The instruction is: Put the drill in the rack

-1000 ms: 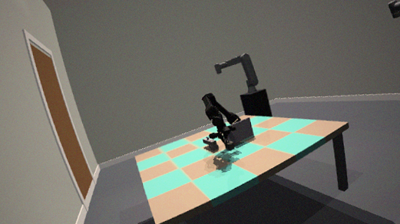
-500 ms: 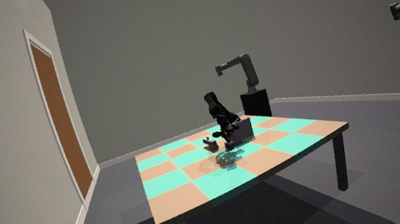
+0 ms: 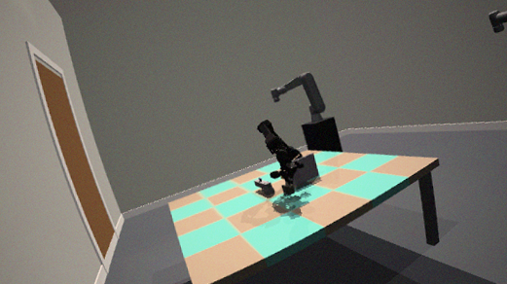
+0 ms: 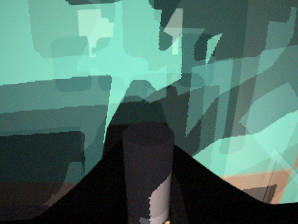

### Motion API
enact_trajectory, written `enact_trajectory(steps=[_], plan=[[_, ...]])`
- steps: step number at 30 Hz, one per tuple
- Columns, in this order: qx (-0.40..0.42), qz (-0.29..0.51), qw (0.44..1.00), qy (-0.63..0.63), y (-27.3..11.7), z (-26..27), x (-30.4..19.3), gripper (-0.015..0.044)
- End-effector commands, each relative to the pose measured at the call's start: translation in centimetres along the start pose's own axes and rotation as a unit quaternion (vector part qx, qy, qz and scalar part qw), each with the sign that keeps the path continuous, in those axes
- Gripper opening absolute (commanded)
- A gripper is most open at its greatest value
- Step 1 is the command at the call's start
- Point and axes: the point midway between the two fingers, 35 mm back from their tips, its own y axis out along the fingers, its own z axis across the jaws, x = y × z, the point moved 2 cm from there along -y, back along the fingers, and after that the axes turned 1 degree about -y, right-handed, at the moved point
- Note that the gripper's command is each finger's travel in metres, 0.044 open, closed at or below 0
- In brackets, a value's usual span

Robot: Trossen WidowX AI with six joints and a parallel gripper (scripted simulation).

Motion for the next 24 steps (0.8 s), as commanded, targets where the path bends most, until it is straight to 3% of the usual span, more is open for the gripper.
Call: enact_trajectory(steps=[1, 24], plan=[[0.001, 0.002, 1.0, -0.001, 0.8, 0.1, 0.0, 0.0], [0.001, 0.002, 1.0, -0.001, 3.7, 0.2, 0.0, 0.0]])
